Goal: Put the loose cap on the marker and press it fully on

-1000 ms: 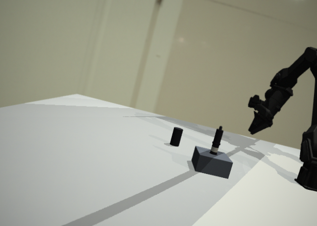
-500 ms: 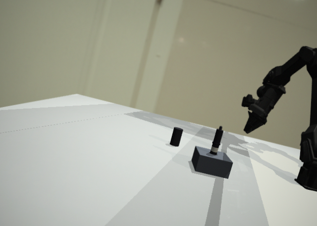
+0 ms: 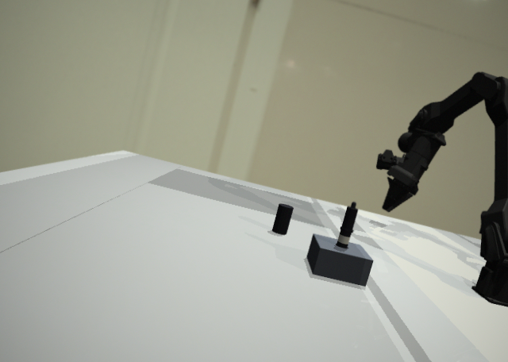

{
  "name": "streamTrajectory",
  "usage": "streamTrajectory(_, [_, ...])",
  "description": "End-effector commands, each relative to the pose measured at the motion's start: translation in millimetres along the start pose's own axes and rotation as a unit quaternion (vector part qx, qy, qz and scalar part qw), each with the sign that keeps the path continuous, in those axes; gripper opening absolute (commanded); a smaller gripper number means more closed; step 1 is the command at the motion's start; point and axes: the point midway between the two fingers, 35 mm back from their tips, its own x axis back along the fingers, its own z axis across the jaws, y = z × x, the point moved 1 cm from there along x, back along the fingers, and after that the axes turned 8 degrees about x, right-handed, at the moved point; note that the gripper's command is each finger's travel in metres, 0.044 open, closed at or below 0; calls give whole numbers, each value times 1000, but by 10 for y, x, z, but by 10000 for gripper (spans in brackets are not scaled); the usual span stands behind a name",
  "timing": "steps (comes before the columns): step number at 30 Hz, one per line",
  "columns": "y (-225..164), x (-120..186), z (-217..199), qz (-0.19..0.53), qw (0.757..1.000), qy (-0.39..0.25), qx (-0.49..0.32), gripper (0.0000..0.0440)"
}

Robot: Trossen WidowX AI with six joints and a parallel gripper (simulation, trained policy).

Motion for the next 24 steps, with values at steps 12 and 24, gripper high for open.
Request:
streamTrajectory(12, [227, -55, 39, 26, 999, -17, 12, 305])
streamTrajectory(24, [414, -108, 108, 46, 998, -29, 18, 305])
